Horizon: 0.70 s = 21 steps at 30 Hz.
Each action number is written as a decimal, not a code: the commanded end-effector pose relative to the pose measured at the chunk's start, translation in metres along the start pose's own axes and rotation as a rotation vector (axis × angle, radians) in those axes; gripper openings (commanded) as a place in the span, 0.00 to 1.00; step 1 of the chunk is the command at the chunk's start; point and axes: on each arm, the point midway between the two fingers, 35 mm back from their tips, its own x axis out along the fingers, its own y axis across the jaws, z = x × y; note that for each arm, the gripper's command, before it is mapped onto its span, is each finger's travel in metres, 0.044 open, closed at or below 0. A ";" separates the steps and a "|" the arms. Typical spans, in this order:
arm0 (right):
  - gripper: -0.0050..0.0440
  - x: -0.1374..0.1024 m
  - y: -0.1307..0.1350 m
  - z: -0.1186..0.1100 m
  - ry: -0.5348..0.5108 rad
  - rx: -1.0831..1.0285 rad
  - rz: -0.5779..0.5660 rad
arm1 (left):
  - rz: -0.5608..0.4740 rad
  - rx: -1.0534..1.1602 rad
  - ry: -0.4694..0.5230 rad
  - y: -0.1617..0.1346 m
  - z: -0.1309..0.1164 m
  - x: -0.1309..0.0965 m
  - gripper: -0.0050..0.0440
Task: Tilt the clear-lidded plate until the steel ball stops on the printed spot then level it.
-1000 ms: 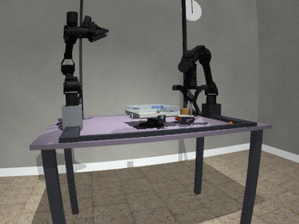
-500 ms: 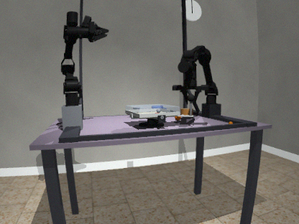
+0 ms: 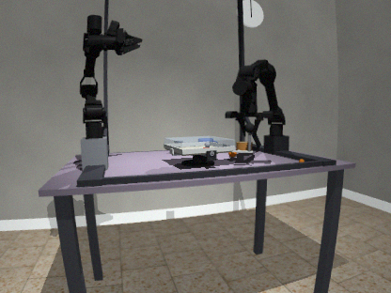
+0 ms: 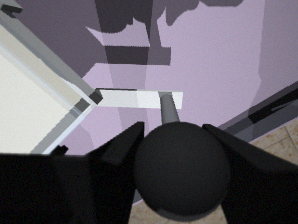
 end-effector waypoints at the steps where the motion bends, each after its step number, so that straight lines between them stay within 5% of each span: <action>1: 0.92 0.000 0.001 0.006 -0.003 -0.020 0.003 | 0.013 0.006 0.050 0.006 -0.010 -0.013 0.00; 21: 0.92 0.000 0.001 0.006 -0.003 -0.020 0.003 | 0.013 0.005 0.051 0.007 -0.010 -0.014 0.00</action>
